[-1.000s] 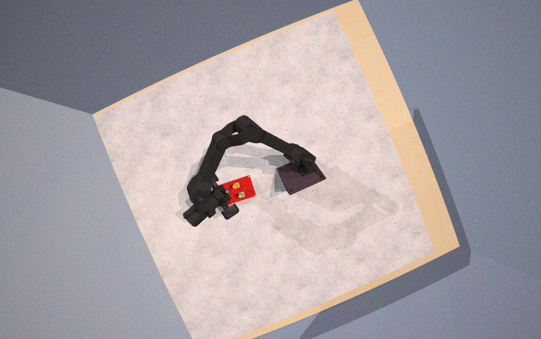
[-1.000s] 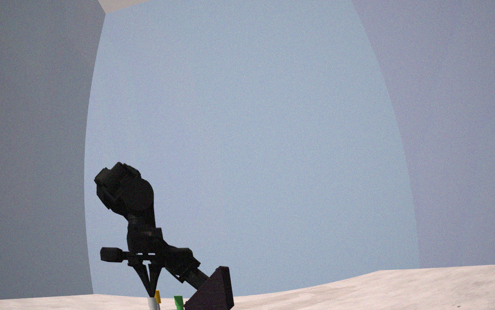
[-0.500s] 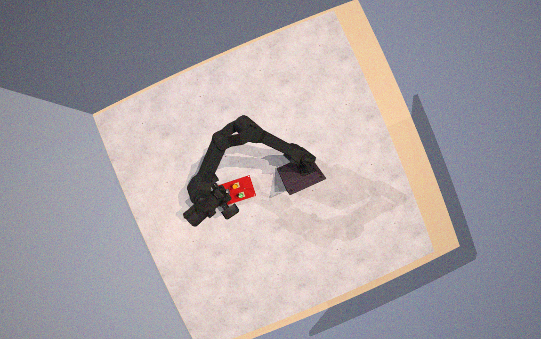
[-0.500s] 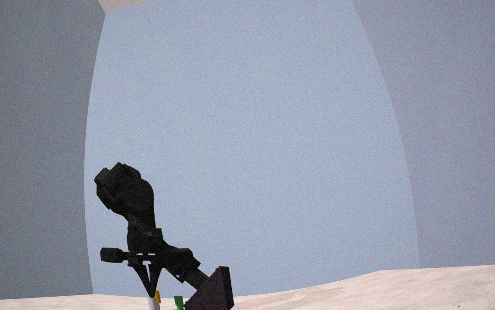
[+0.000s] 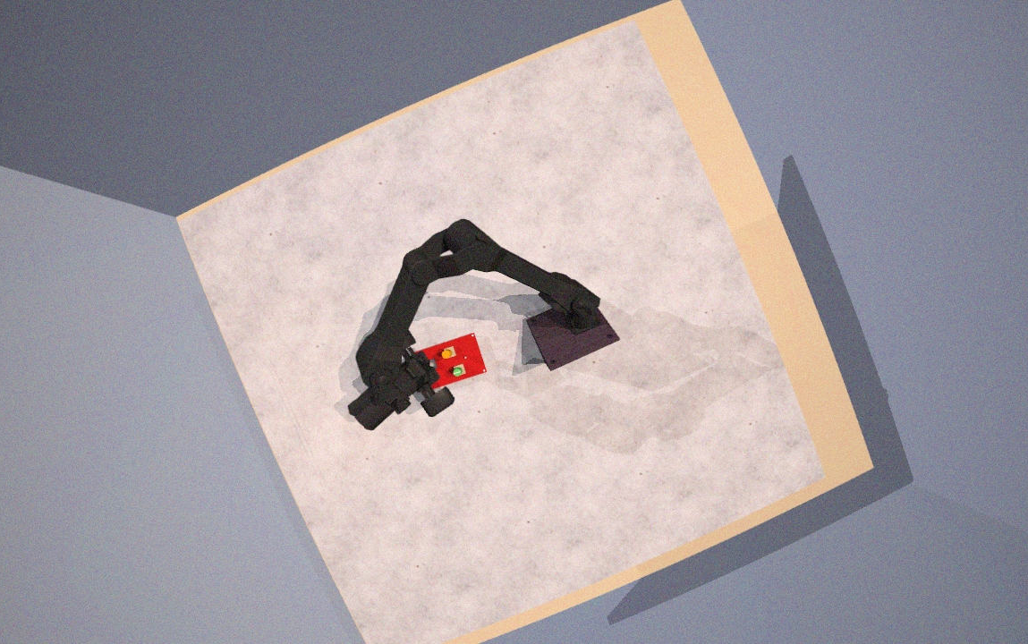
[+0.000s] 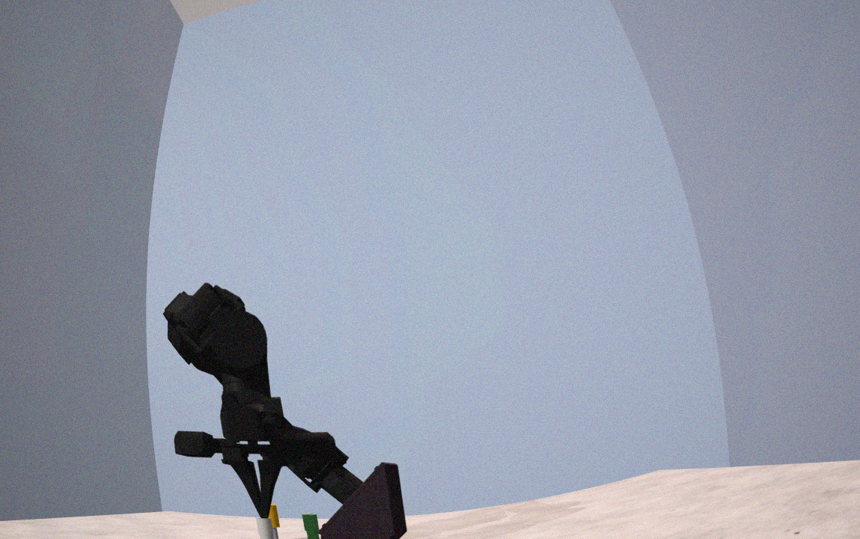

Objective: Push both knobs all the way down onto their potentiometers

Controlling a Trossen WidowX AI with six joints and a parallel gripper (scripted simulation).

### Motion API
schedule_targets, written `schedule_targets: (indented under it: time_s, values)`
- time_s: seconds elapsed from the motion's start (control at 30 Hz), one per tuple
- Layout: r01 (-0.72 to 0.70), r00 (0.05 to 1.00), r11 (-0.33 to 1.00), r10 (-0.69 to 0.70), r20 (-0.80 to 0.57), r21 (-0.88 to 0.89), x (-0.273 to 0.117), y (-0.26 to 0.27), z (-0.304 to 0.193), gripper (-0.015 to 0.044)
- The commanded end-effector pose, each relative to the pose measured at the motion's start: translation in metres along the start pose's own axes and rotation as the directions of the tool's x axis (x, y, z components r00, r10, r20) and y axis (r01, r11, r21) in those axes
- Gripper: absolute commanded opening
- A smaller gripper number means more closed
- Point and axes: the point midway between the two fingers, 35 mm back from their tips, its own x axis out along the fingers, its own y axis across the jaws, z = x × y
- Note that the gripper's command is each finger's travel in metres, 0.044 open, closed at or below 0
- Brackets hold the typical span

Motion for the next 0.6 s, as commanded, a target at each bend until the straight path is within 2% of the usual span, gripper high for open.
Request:
schedule_targets:
  time_s: [0.0, 0.57]
  values:
    - [0.003, 1.0, 1.0, -0.003, -0.012, 0.014, 0.009, -0.003, 0.001, 0.0]
    - [0.002, 1.0, 1.0, -0.002, -0.012, 0.014, -0.013, -0.003, 0.001, 0.0]
